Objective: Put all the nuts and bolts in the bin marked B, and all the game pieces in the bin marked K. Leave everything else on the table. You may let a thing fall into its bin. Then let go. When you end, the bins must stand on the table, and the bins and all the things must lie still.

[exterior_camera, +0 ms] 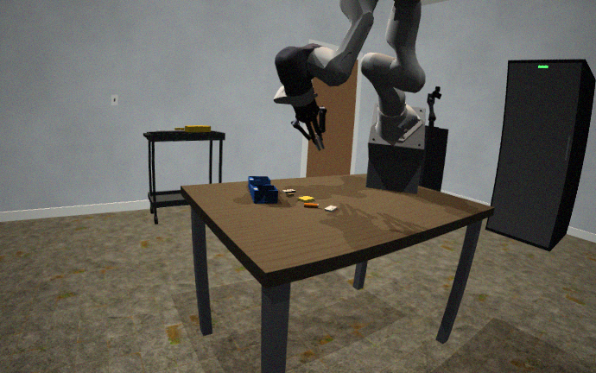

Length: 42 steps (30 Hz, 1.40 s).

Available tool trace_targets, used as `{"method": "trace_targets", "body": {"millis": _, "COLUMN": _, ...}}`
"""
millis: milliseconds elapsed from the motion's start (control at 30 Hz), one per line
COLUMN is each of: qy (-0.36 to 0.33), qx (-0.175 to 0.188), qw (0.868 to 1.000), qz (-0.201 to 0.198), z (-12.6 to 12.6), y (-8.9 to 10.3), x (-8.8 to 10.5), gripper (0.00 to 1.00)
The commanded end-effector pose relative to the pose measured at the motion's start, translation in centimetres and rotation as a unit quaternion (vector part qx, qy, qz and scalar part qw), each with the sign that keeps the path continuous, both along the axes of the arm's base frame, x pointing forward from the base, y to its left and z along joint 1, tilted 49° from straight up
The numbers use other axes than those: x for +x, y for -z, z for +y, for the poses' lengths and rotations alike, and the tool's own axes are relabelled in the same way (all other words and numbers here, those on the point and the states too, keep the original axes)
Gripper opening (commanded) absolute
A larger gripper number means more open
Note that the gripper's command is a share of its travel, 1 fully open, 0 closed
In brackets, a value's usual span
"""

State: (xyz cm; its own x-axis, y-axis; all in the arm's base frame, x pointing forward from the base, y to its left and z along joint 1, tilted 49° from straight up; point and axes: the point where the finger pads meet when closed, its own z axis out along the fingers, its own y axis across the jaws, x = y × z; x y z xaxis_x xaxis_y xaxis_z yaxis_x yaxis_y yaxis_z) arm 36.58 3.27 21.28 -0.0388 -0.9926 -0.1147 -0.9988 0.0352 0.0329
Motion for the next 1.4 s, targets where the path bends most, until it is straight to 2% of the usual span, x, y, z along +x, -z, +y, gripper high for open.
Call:
{"method": "trace_targets", "body": {"millis": 0, "qy": -0.073, "qx": 0.015, "qw": 0.997, "qz": -0.023, "z": -0.2, "y": -0.1, "x": 0.5, "gripper": 0.05}}
{"method": "trace_targets", "body": {"millis": 467, "qy": -0.156, "qx": 0.04, "qw": 0.985, "qz": -0.064, "z": -0.4, "y": -0.3, "x": 0.9, "gripper": 0.05}}
{"method": "trace_targets", "body": {"millis": 967, "qy": -0.27, "qx": 0.067, "qw": 0.951, "qz": -0.137, "z": -0.7, "y": -0.7, "x": 1.8, "gripper": 0.05}}
{"method": "trace_targets", "body": {"millis": 1033, "qy": -0.27, "qx": 0.067, "qw": 0.951, "qz": -0.137, "z": -0.7, "y": -0.7, "x": 1.8, "gripper": 0.05}}
{"method": "trace_targets", "body": {"millis": 1067, "qy": -0.287, "qx": 0.07, "qw": 0.944, "qz": -0.149, "z": -0.8, "y": -0.8, "x": 2.0, "gripper": 0.05}}
{"method": "trace_targets", "body": {"millis": 1367, "qy": -0.347, "qx": 0.076, "qw": 0.915, "qz": -0.193, "z": -1.0, "y": -1.0, "x": 2.3, "gripper": 0.05}}
